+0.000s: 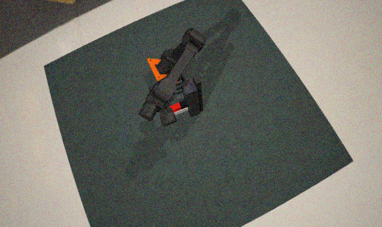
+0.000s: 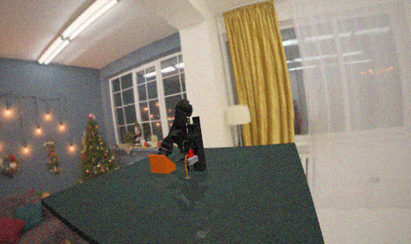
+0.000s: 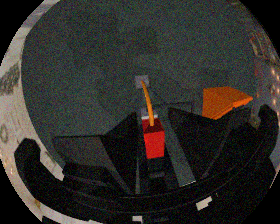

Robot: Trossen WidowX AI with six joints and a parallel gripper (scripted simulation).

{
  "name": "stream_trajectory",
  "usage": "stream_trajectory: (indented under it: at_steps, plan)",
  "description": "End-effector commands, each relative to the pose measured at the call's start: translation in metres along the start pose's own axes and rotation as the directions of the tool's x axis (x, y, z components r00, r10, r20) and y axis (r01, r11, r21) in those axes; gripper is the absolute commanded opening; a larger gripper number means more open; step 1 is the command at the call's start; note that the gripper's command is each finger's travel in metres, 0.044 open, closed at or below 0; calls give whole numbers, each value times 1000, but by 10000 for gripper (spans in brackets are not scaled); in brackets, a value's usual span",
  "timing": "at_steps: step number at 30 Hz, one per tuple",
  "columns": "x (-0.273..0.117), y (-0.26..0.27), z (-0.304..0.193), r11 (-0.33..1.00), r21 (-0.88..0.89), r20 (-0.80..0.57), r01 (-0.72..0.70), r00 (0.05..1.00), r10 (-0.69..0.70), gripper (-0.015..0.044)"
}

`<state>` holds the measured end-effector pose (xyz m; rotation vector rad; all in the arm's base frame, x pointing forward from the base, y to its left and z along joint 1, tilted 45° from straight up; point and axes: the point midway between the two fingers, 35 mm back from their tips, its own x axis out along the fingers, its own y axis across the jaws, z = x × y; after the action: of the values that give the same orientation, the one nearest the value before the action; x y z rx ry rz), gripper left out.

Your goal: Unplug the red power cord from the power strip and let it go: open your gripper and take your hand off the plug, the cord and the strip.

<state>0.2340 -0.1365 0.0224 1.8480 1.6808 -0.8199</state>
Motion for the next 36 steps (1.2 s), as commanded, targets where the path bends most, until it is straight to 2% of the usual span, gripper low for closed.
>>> stream_trajectory:
  at_steps: [1, 18, 36]
  plan:
    - [0, 0, -9, 1000, 2, -3, -3, 1000, 3, 160]
    - [0, 0, -36, 1000, 3, -5, -3, 1000, 3, 160]
    - [12, 0, -36, 1000, 2, -6, -3, 1000, 3, 160]
